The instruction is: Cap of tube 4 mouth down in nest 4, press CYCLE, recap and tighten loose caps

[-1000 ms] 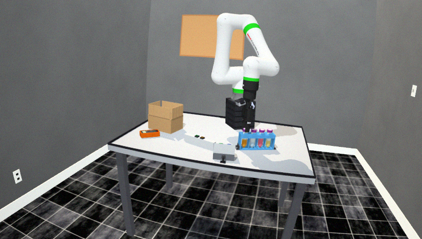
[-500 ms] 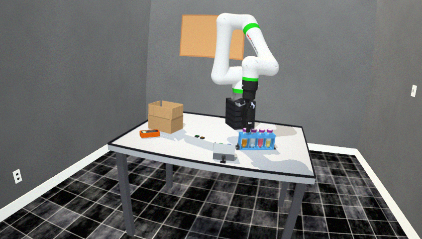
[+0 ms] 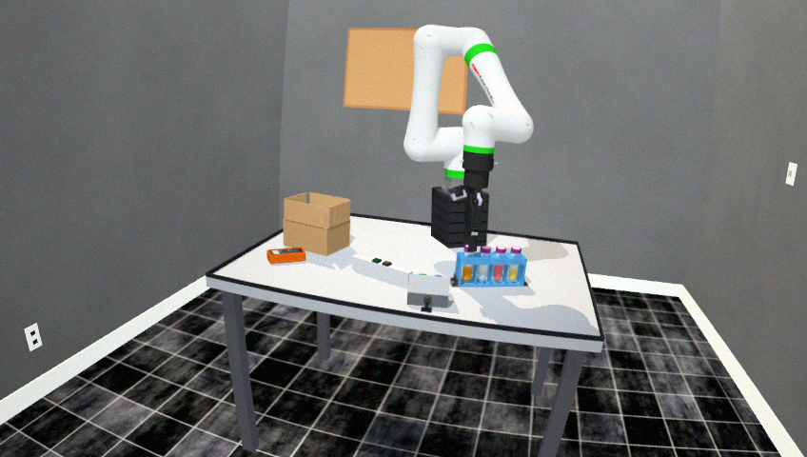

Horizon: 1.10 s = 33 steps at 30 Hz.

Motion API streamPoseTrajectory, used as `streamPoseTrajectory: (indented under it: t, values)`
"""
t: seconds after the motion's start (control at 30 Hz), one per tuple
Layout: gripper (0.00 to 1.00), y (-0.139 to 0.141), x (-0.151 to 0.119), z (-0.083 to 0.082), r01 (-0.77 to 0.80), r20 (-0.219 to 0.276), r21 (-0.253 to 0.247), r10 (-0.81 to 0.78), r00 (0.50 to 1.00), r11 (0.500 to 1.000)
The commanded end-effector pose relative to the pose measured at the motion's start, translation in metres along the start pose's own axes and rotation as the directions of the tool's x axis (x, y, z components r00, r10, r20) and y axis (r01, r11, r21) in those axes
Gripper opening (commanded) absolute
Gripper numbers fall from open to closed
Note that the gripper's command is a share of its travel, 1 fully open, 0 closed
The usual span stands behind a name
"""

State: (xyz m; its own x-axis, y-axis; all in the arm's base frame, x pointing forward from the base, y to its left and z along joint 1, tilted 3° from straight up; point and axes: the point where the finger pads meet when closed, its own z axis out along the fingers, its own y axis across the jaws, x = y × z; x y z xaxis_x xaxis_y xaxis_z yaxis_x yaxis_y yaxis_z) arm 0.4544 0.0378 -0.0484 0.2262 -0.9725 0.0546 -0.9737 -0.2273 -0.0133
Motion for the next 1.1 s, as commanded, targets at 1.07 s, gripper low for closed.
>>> streamPoseTrajectory:
  t: [1.07]
  values:
    - [0.30, -0.001, 0.000, -0.035, 0.000, -0.001, 0.001, 0.000, 1.000, 1.000]
